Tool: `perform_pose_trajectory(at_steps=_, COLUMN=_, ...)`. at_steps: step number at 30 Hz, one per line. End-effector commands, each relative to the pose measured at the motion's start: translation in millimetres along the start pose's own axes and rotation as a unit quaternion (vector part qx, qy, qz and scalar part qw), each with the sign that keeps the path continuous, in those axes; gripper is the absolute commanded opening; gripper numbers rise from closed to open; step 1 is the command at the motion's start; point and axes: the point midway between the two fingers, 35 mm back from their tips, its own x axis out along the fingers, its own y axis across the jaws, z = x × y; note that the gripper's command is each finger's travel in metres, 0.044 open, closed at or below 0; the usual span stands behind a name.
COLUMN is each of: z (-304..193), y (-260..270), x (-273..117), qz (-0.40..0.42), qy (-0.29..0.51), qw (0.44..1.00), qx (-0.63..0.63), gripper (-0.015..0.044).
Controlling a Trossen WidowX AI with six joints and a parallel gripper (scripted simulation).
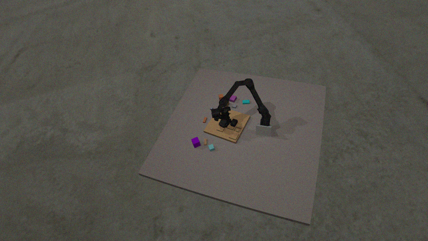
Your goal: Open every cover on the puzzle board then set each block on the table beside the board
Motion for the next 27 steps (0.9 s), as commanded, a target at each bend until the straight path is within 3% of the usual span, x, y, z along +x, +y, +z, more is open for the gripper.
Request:
perform_pose_trajectory(at_steps=1, z=0, y=6, x=2, qz=0.002, qy=0.003, qw=1.0, qx=-0.003, gripper=0.0)
perform_pose_trajectory(at_steps=27, z=5, y=33, x=2, qz=0.002, qy=0.003, qw=1.0, qx=-0.004, gripper=0.0)
